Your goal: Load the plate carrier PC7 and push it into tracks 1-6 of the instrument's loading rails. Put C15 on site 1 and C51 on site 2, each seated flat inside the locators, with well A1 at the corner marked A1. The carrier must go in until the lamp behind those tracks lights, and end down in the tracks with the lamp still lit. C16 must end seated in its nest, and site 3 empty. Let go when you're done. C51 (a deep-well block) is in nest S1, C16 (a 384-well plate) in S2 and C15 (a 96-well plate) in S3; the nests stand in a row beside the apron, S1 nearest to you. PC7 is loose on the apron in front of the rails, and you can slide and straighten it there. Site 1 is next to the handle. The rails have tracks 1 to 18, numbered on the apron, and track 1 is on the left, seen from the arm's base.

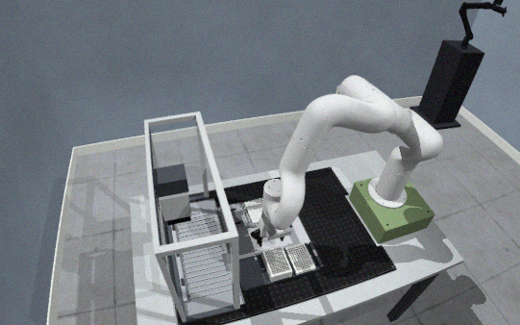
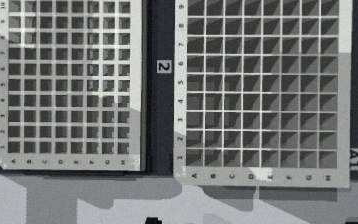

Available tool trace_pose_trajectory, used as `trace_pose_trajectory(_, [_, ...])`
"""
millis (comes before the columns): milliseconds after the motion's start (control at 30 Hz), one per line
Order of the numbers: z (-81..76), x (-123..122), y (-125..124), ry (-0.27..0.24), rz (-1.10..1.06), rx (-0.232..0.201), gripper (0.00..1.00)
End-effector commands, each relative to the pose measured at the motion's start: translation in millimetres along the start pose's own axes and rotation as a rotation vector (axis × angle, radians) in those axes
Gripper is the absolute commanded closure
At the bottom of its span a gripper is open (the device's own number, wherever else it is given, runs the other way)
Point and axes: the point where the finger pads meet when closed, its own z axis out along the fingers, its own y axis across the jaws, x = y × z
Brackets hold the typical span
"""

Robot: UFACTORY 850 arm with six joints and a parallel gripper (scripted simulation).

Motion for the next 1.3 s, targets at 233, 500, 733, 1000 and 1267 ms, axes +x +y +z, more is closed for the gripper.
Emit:
trace_pose_trajectory(233, [-19.1, 0, 1, 0.0, 0.0, -0.003, 0.0])
trace_pose_trajectory(500, [-29.0, 0, 1, 0.0, 0.0, -0.003, 0.0])
trace_pose_trajectory(733, [-40.8, 0, 1, 0.0, 0.0, -0.003, 0.0])
trace_pose_trajectory(1000, [-50.8, 0, 1, 0.0, 0.0, -0.003, 0.0])
trace_pose_trajectory(1267, [-64.2, 0, 1, 0.0, 0.0, -0.003, 0.0])
